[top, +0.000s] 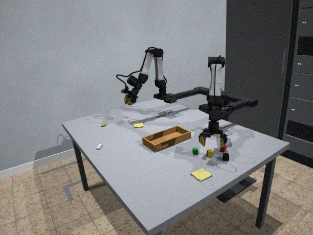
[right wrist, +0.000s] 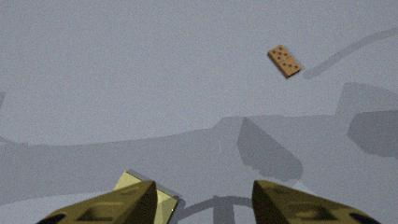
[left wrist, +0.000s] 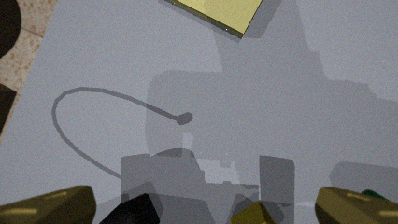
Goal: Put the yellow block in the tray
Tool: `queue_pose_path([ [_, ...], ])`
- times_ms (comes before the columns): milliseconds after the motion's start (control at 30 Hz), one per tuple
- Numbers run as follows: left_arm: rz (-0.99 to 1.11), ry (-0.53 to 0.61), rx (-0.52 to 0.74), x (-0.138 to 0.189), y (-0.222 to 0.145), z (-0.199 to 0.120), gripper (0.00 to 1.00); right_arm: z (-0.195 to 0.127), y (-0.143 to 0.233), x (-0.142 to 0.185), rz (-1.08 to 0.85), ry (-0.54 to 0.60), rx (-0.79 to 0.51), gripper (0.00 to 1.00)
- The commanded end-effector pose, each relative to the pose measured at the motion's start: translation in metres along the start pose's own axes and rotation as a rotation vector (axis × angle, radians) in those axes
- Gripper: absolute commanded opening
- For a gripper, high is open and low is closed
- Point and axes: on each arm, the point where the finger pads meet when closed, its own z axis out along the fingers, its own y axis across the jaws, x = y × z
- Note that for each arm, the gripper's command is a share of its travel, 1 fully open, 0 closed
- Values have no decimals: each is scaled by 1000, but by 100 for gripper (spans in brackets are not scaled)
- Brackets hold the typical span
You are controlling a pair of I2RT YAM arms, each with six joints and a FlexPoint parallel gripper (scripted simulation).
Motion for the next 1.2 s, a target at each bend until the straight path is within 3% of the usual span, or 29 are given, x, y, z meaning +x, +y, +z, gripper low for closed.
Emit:
queue_pose_path([
  [0,2,-18,-4,-7,1,-3,100,-1,0,-7,-4,-20,-1,49],
  [600,-5,-14,-4,-6,1,-3,100,-1,0,-7,-4,-20,-1,49],
  [1167,-259,56,-55,52,4,-69,100,-1,0,-7,-4,-20,-1,49],
])
